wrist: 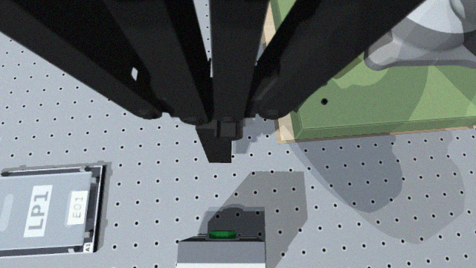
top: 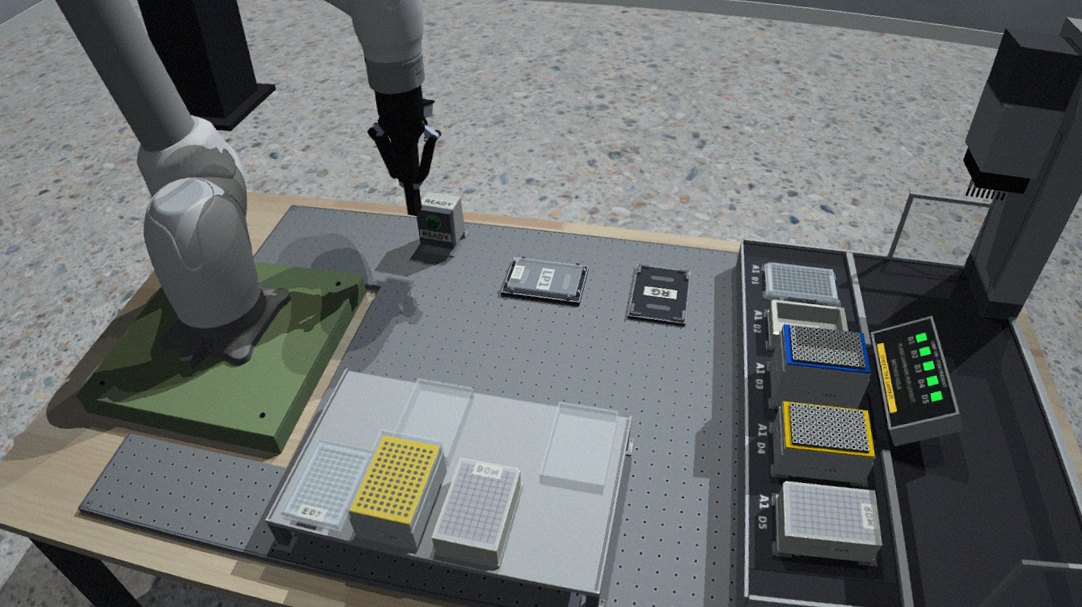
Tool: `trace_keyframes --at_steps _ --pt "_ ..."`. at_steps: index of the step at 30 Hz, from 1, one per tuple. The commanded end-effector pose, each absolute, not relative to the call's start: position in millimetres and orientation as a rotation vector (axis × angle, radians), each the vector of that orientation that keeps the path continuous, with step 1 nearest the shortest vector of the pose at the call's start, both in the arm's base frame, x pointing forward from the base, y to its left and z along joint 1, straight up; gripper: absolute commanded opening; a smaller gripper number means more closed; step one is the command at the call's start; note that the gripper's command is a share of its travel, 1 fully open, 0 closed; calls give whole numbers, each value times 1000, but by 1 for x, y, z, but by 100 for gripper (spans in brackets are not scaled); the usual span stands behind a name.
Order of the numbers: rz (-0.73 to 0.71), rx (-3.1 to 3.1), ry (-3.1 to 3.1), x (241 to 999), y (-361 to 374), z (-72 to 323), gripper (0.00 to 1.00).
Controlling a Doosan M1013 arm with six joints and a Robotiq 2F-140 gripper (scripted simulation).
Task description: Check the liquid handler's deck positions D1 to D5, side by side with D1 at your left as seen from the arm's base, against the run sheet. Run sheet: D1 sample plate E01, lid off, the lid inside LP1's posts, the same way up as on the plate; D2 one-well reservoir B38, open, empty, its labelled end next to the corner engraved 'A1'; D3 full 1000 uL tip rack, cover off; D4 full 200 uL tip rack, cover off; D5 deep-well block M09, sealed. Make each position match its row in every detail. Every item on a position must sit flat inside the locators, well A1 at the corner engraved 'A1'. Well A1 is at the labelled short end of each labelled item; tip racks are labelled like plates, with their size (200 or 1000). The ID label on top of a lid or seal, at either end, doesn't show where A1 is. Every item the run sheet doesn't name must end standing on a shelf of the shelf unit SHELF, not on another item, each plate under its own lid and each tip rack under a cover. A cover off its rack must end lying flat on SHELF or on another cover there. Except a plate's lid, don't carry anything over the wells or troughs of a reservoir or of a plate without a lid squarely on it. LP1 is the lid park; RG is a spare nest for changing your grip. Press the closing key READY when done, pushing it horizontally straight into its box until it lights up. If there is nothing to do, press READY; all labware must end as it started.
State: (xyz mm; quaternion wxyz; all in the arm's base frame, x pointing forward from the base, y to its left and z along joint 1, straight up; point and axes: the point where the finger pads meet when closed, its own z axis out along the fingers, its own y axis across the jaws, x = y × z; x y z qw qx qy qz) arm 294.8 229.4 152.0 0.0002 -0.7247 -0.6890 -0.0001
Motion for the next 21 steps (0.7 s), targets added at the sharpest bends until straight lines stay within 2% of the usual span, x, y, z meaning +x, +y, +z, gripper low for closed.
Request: trace_keyframes --at_steps 1,21 --pt "-2 -2277 -2164 295 230 147 10" --pt "-2 -2277 -2164 295 230 117 10"
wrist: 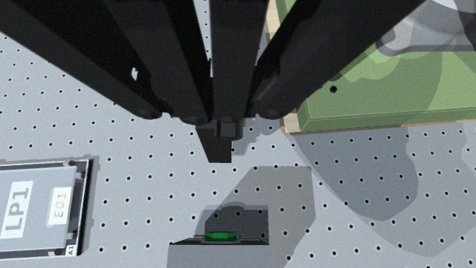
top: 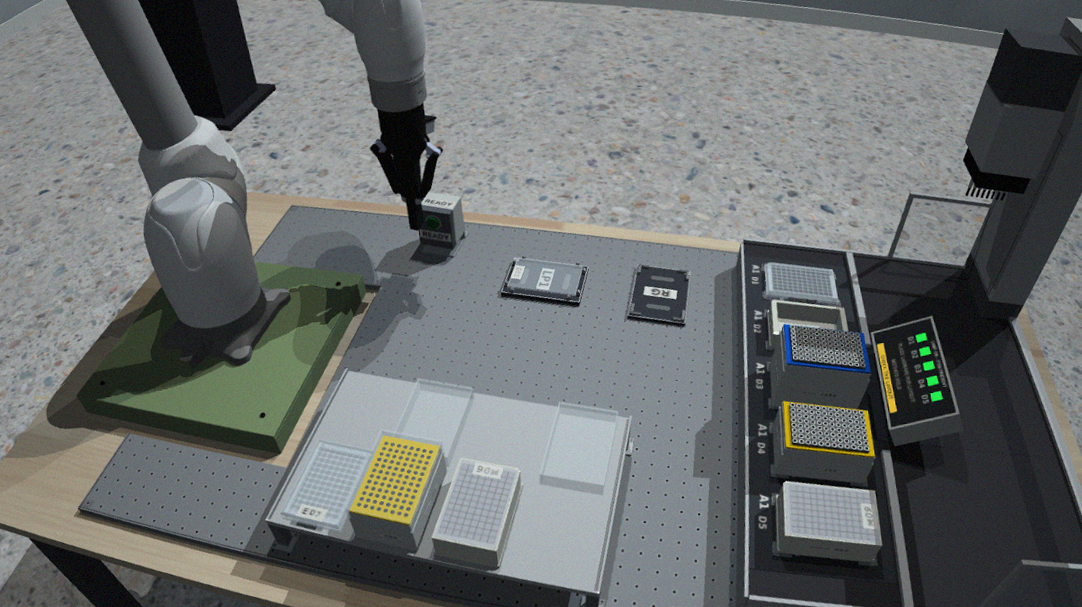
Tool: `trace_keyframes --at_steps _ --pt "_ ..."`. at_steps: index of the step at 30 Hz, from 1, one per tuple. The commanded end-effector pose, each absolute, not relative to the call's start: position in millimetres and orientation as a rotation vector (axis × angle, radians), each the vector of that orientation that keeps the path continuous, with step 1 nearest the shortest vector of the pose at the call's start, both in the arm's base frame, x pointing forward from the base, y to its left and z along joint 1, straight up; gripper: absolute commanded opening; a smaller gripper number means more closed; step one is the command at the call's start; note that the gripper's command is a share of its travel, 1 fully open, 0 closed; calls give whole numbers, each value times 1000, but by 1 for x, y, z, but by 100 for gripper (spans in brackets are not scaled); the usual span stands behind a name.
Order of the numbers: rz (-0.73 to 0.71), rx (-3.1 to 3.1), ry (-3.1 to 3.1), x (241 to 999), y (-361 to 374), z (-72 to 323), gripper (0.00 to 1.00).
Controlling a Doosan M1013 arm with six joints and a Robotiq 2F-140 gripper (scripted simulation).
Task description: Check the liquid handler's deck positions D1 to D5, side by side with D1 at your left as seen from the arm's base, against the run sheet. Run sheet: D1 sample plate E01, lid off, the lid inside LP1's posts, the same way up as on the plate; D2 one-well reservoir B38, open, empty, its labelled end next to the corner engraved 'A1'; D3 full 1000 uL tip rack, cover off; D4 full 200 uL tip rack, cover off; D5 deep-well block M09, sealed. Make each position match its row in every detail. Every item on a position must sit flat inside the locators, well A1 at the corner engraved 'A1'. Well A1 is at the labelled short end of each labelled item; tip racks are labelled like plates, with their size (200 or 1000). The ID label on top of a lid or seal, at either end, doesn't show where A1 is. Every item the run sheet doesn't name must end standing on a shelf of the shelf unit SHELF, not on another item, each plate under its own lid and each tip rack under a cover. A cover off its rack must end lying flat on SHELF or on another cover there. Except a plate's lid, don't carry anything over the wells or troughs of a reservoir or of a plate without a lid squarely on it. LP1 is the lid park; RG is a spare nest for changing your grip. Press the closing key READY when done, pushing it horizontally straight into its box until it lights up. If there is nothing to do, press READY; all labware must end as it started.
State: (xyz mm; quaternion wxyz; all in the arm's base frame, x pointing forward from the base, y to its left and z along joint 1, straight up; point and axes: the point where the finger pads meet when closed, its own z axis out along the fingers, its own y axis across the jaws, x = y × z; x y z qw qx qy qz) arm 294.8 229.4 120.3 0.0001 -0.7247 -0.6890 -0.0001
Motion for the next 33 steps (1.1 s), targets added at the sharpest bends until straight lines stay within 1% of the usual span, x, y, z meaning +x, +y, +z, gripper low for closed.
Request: trace_keyframes --at_steps 1,33 --pt "-2 -2277 -2164 295 230 116 10" --pt "-2 -2277 -2164 295 230 69 10"
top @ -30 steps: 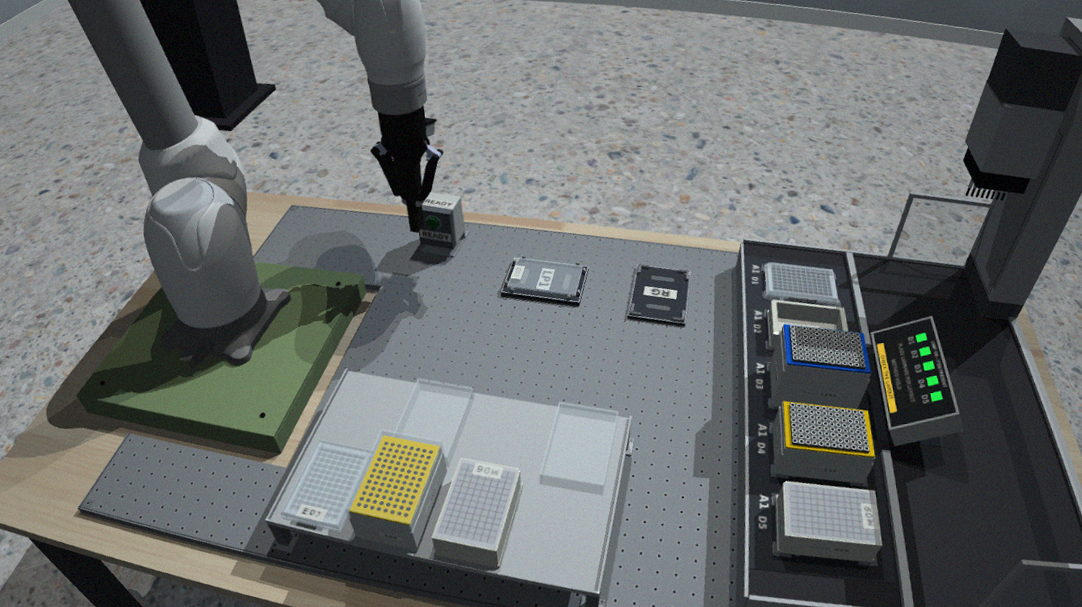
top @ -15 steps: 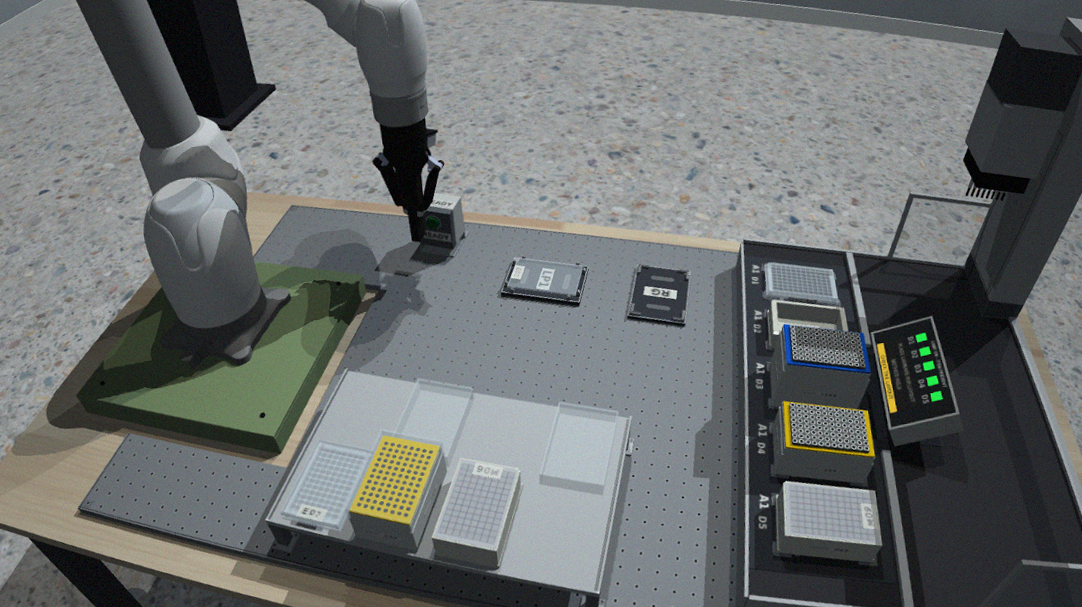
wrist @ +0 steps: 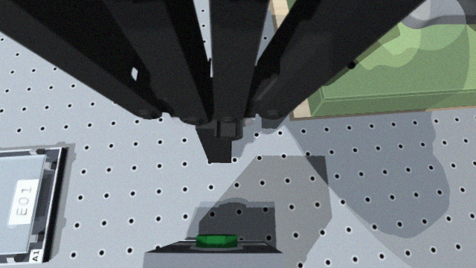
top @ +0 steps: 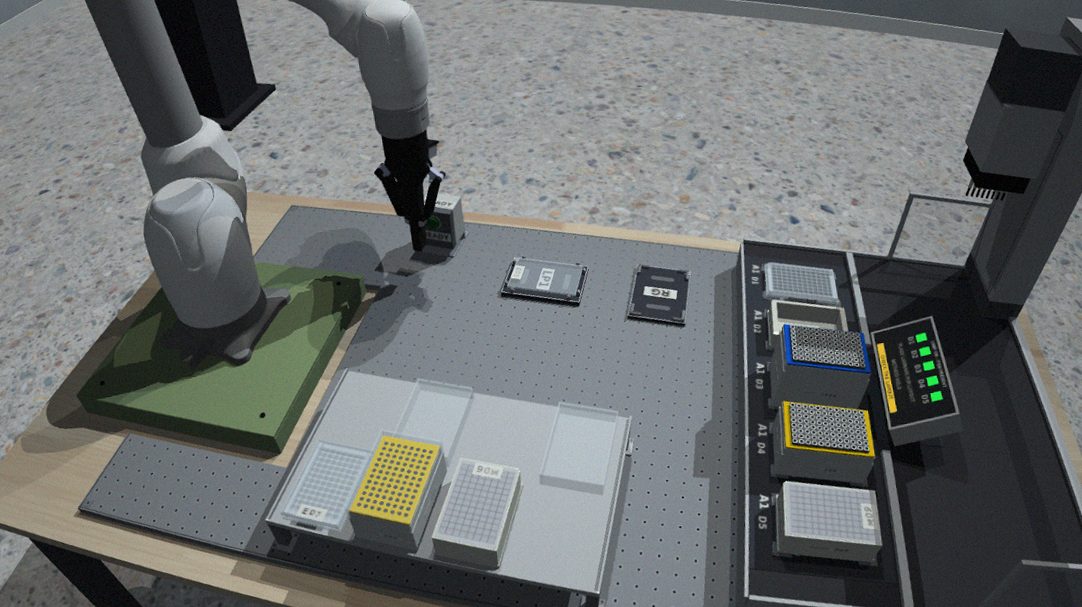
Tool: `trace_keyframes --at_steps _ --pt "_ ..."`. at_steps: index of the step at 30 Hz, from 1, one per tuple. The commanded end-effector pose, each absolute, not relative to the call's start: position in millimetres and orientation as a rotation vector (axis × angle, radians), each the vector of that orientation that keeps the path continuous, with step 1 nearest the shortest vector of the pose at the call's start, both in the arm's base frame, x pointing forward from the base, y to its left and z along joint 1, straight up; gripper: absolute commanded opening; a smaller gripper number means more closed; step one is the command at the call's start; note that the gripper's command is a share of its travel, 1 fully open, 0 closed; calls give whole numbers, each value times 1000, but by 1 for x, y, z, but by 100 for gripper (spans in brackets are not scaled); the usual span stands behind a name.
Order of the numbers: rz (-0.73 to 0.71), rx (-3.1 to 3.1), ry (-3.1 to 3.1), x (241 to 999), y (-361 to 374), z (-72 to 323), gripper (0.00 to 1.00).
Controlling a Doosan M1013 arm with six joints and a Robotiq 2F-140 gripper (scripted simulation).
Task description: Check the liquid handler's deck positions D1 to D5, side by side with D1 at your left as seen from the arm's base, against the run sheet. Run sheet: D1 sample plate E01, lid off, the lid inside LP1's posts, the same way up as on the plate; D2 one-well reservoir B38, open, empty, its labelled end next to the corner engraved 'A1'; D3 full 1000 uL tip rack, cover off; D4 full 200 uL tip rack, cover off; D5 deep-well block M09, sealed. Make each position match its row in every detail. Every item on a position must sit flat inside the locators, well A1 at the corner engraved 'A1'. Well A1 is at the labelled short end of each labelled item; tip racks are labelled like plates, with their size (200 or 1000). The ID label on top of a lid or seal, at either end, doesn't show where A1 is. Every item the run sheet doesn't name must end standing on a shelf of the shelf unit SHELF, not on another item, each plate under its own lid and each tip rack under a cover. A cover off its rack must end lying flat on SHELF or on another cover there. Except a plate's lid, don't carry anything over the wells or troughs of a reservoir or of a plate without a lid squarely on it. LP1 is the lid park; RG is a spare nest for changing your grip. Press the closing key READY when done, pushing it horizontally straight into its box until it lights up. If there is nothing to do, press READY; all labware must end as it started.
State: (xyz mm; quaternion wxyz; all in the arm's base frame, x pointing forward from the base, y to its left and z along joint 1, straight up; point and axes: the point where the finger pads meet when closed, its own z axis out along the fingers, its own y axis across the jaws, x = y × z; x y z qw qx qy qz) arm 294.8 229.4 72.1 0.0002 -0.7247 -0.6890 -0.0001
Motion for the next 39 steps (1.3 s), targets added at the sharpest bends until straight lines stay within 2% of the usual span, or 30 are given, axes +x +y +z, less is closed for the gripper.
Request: trace_keyframes --at_steps 1,15,39 --pt "-2 -2277 -2164 295 230 67 10" --pt "-2 -2277 -2164 295 230 48 10" --pt "-2 -2277 -2164 296 255 48 10"
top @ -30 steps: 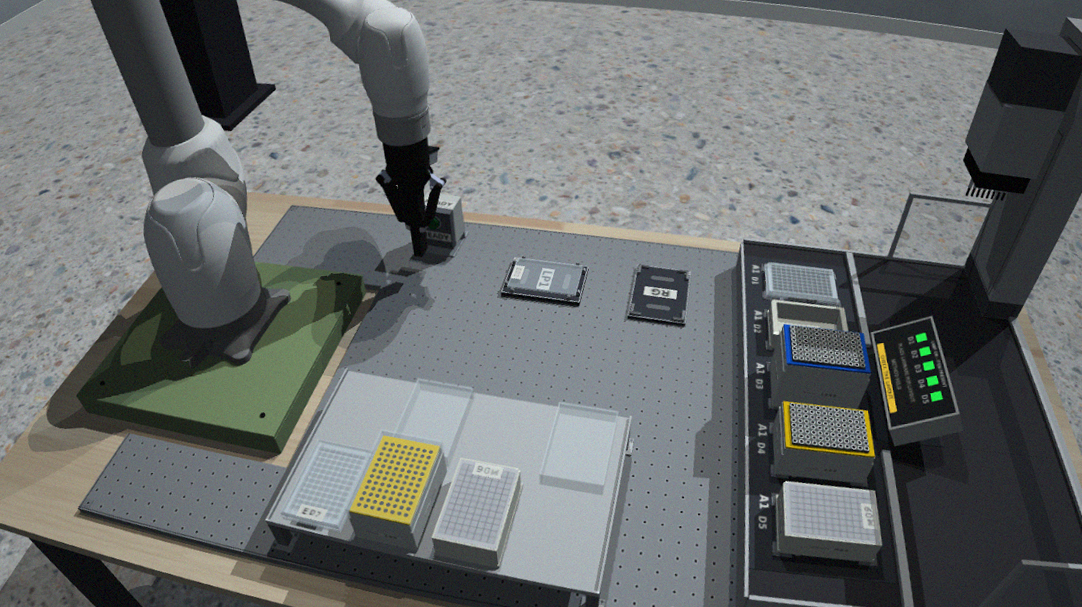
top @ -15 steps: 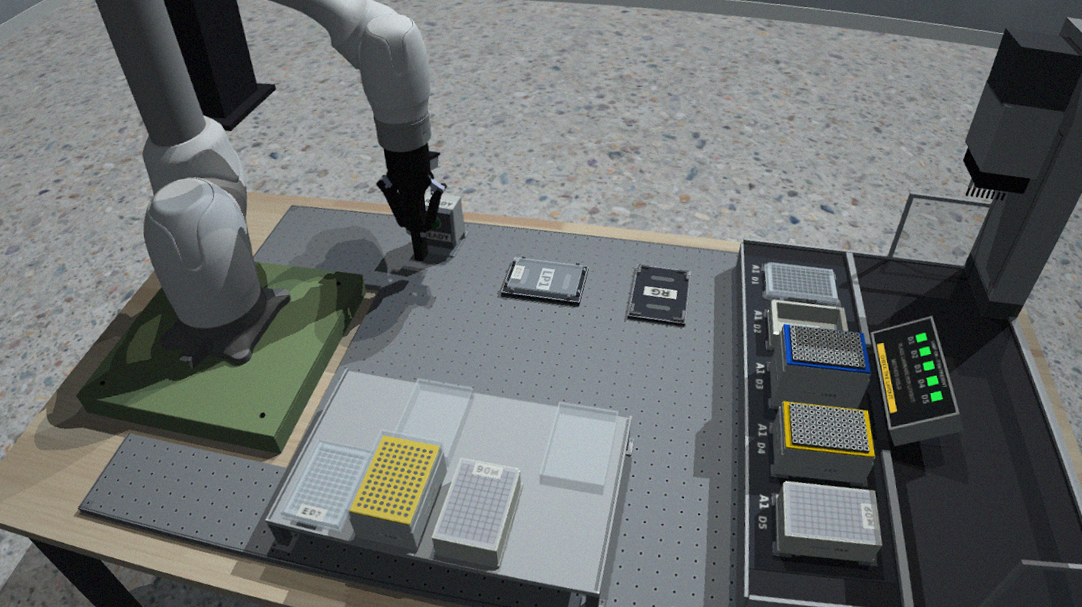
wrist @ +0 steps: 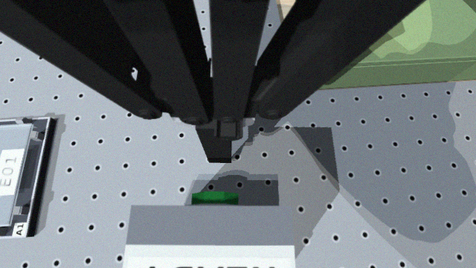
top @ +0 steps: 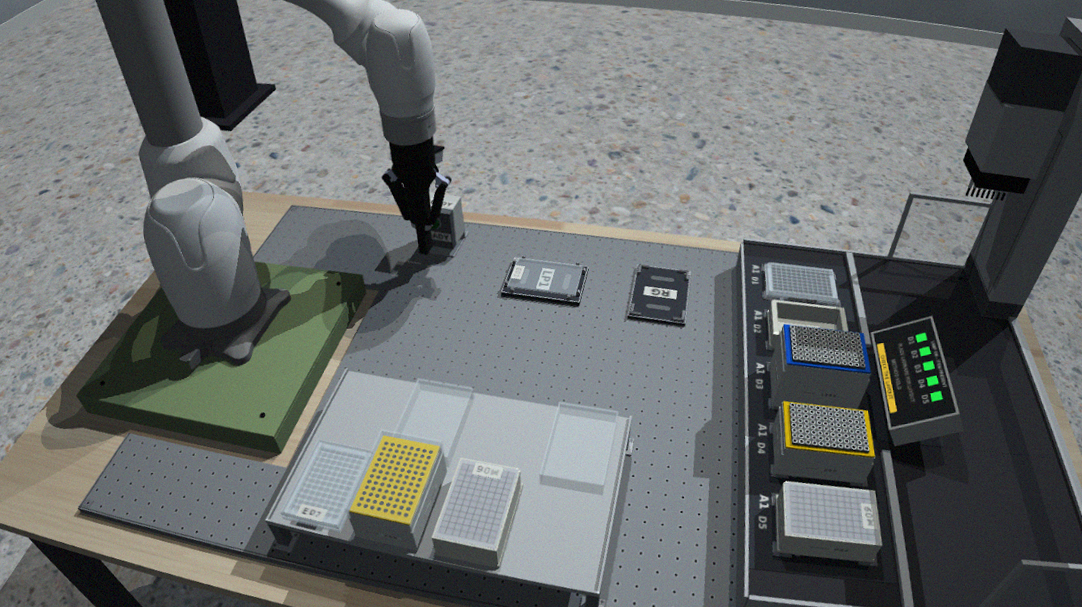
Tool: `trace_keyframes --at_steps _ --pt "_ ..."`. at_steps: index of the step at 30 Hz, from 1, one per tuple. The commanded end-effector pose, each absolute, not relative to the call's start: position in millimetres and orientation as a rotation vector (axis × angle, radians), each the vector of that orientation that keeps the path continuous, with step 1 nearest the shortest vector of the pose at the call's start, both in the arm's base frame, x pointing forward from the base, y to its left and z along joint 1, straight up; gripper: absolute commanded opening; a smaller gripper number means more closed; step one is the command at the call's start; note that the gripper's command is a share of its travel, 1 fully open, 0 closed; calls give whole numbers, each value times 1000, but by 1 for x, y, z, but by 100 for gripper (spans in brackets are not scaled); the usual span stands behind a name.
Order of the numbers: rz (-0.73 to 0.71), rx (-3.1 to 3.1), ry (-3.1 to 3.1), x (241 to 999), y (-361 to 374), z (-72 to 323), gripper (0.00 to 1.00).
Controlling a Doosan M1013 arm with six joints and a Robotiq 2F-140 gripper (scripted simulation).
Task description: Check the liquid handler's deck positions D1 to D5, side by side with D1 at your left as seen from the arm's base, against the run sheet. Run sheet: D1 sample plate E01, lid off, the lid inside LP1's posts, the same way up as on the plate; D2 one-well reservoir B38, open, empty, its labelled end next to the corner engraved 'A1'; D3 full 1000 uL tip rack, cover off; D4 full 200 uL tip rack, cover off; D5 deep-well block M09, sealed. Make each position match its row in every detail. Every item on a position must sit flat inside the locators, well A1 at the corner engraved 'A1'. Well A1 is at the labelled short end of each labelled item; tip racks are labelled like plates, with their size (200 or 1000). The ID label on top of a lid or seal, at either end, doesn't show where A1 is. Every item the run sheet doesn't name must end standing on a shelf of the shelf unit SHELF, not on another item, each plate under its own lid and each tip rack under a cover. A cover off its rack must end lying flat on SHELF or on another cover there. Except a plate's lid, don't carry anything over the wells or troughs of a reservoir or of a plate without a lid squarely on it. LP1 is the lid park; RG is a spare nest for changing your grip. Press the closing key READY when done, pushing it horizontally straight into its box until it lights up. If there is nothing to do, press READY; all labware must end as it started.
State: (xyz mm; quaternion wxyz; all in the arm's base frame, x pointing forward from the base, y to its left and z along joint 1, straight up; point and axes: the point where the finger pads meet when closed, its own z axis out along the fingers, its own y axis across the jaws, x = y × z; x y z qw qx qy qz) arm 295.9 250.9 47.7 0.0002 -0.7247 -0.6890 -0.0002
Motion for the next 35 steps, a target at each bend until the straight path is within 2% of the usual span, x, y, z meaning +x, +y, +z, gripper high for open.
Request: trace_keyframes --at_steps 1,35 --pt "-2 -2277 -2164 297 256 48 10" --pt "-2 -2277 -2164 298 277 48 10"
